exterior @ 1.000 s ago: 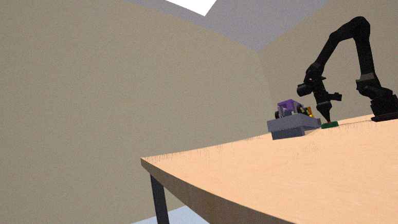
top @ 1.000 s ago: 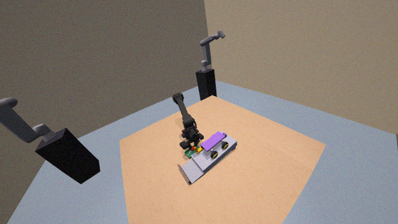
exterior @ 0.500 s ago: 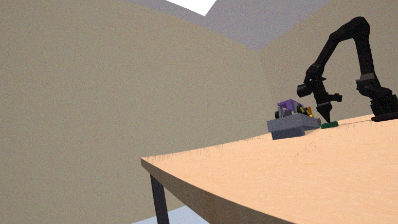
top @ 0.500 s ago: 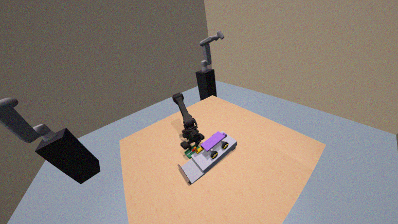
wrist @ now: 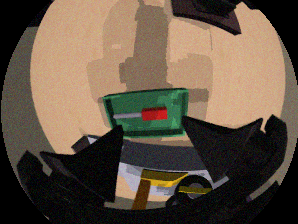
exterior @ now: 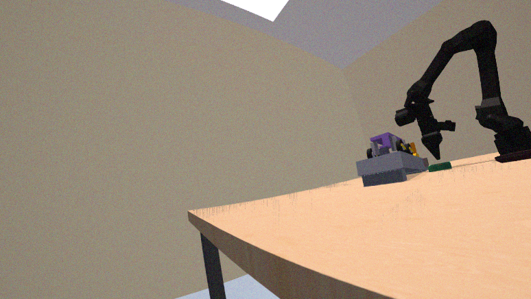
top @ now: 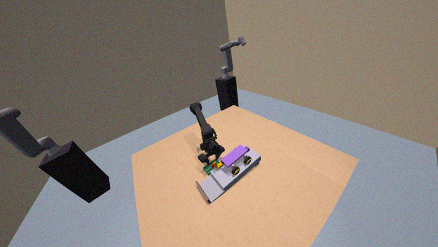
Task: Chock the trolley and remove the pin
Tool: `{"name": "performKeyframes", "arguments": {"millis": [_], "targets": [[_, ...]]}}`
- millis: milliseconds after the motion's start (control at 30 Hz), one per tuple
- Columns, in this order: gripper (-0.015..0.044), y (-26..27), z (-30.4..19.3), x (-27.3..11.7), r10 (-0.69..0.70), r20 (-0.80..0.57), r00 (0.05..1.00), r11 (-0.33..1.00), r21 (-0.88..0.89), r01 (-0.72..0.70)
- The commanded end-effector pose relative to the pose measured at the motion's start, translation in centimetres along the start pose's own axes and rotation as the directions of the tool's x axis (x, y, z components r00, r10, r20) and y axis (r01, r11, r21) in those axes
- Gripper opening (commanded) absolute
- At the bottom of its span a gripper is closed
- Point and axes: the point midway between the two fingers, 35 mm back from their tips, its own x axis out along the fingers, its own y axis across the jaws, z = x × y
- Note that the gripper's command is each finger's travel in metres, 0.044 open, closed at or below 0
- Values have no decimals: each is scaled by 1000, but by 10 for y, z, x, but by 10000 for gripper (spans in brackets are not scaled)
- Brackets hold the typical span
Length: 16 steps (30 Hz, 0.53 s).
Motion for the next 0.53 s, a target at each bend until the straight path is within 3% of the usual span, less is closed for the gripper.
{"name": "performKeyframes", "arguments": {"millis": [0,67,500], "targets": [[393,2,0,-13,7,-6,1000,1000,6,-7],[440,3,-1,-20,7,-6,1000,1000,6,-7],[440,9,-1,-54,7,-6,1000,1000,6,-6]]}}
